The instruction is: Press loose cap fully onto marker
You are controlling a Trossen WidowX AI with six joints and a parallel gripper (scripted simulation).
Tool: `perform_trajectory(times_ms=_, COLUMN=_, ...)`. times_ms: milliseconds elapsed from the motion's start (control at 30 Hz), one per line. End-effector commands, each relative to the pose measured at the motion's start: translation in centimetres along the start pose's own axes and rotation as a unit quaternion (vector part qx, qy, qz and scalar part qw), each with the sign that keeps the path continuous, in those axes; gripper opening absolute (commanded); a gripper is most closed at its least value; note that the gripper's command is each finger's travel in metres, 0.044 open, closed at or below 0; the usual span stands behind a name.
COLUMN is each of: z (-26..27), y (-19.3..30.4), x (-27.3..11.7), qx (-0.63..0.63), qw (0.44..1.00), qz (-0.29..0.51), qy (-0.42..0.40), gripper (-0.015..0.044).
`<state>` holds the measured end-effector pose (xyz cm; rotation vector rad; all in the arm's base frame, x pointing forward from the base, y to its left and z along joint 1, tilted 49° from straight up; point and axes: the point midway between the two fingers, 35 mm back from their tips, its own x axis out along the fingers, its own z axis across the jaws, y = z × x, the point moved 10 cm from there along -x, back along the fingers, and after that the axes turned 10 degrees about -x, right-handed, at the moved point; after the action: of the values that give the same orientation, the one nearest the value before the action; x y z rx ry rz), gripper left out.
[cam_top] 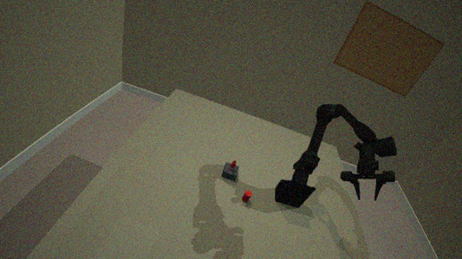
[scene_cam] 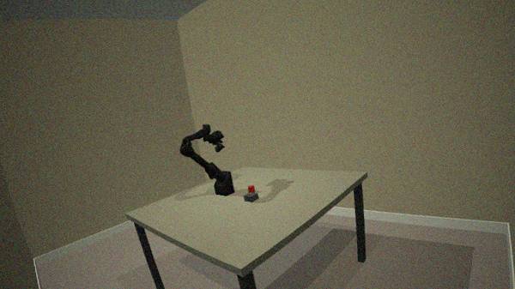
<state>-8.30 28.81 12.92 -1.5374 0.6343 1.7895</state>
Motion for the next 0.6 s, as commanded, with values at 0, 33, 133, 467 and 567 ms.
perform_trajectory(times_ms=0, z=-3.3, y=-4.3, x=1.6, qx=0.096, qw=0.993, qz=-0.018, qy=0.067, gripper=0.0256)
perform_trajectory(times_ms=33, z=-4.3, y=-5.4, x=1.9, qx=0.12, qw=0.989, qz=-0.023, qy=0.084, gripper=0.0256)
perform_trajectory(times_ms=133, z=-7.7, y=-8.4, x=2.7, qx=0.2, qw=0.969, qz=-0.036, qy=0.14, gripper=0.0256)
perform_trajectory(times_ms=467, z=-21.6, y=-14.2, x=4.0, qx=0.437, qw=0.837, qz=-0.039, qy=0.327, gripper=0.0256)
perform_trajectory(times_ms=567, z=-26.1, y=-14.4, x=4.0, qx=0.492, qw=0.784, qz=-0.026, qy=0.377, gripper=0.0256)
